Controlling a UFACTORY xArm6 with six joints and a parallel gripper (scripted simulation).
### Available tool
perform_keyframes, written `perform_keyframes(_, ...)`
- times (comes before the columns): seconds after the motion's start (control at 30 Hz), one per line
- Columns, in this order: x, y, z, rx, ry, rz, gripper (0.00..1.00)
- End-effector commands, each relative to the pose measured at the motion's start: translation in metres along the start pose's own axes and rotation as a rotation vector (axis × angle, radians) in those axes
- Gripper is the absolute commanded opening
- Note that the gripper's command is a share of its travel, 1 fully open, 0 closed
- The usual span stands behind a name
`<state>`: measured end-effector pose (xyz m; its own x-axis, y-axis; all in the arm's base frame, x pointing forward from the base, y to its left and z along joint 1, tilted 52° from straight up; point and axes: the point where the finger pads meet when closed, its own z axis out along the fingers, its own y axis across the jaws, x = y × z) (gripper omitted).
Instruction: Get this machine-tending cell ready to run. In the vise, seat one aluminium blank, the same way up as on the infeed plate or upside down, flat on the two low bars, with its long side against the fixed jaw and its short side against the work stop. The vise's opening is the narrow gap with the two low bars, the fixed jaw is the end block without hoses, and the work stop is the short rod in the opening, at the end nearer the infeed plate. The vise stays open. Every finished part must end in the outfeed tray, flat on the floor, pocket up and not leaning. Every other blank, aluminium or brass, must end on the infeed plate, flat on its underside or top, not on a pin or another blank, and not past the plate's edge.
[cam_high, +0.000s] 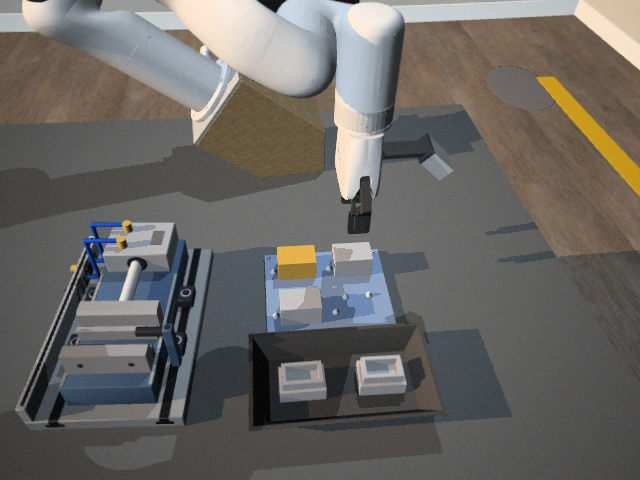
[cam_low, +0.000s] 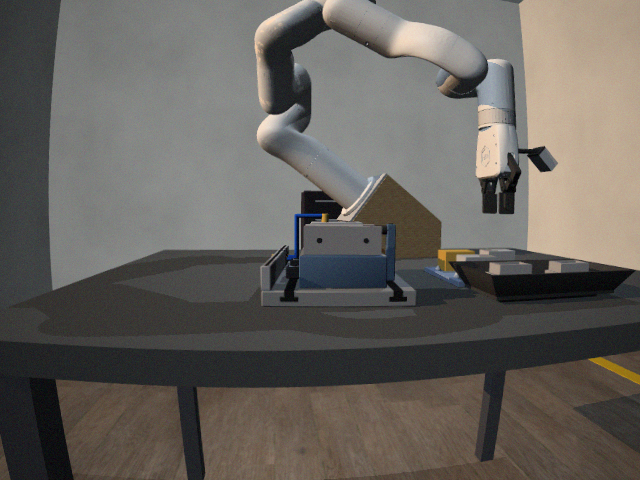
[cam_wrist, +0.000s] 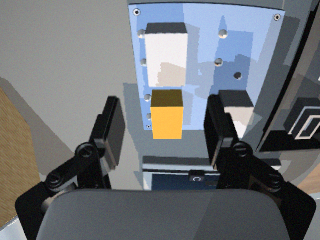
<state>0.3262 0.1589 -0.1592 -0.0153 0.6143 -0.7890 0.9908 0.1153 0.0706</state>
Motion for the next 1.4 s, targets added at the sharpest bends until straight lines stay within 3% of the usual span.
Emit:
perform_keyframes(0.0,0.001,0.002,0.020,-0.004,0.003,0.002,0.69)
perform_keyframes(0.6,0.001,0.002,0.061,-0.004,0.003,0.002,0.69)
perform_keyframes(1.37,0.001,0.002,0.065,-0.004,0.003,0.002,0.69)
